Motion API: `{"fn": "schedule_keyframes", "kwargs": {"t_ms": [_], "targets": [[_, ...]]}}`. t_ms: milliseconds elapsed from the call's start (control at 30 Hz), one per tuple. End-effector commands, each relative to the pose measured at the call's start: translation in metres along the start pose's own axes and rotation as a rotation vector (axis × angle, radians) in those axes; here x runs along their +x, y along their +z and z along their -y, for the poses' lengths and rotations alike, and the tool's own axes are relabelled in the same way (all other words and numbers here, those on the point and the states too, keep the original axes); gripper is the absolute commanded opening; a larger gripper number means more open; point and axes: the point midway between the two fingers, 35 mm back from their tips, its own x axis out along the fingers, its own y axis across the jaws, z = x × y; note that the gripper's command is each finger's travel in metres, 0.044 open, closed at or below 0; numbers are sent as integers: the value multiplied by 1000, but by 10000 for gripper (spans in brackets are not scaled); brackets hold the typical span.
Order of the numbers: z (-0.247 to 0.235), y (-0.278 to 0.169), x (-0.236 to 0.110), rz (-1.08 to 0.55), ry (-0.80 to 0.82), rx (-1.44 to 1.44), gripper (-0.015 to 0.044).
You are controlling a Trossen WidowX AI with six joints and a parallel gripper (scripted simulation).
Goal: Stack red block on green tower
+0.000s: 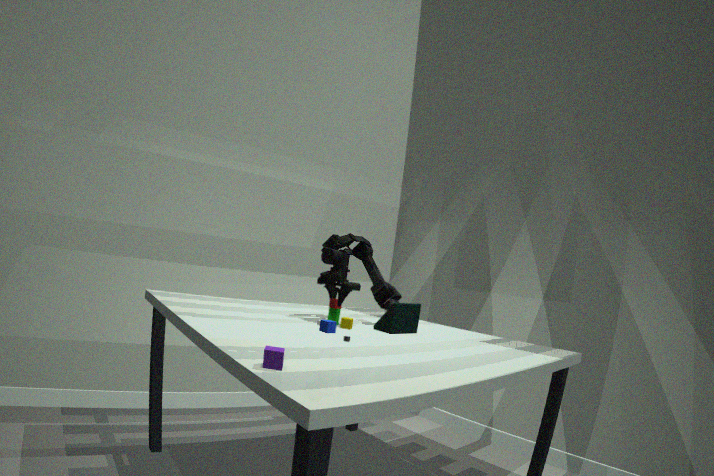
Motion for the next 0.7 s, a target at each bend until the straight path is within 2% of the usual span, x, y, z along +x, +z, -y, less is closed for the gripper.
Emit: {"fn": "schedule_keyframes", "kwargs": {"t_ms": [0,167,667], "targets": [[1,0,0,2,-5,-4,0],[1,0,-4,2,-4,-4,0],[0,0,-1,1,-1,-5,394]]}}
